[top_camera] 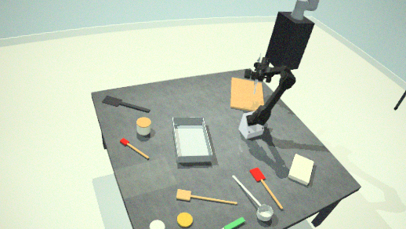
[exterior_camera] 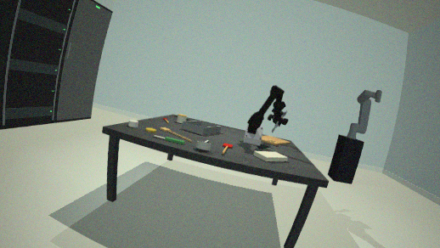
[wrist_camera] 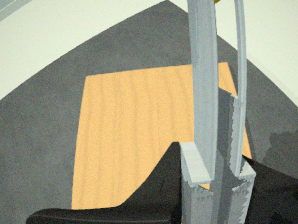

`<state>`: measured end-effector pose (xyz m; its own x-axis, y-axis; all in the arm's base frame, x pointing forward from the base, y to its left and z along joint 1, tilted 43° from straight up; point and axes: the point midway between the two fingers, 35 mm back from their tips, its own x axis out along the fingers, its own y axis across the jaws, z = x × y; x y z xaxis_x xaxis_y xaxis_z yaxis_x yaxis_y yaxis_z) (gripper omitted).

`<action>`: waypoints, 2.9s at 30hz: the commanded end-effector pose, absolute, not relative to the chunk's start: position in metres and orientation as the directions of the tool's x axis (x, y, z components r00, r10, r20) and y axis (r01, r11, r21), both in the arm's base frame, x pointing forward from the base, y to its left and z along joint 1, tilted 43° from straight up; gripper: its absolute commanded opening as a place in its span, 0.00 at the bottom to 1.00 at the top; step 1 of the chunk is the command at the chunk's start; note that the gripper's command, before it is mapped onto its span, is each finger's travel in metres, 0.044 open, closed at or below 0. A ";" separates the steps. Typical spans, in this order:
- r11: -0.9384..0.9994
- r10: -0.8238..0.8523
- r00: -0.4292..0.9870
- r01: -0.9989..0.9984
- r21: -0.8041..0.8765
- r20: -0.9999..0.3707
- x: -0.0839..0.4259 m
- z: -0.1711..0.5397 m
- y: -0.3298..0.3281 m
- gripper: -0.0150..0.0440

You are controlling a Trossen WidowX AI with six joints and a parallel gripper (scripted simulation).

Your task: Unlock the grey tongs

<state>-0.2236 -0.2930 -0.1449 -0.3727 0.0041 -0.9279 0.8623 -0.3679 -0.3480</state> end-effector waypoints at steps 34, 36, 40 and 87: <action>-0.360 -0.156 -0.449 0.855 -0.373 -0.880 -0.215 -0.124 -0.279 0.00; -0.360 -0.156 -0.449 0.855 -0.373 -0.880 -0.215 -0.124 -0.279 0.00; -0.360 -0.156 -0.449 0.855 -0.373 -0.880 -0.215 -0.124 -0.279 0.00; -0.378 0.185 -0.275 0.867 -0.326 -0.944 -0.231 -0.154 -0.310 0.00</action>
<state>-0.2278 -0.3037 -0.1569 -0.2757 0.1715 -0.9458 0.8722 -0.3689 -0.3212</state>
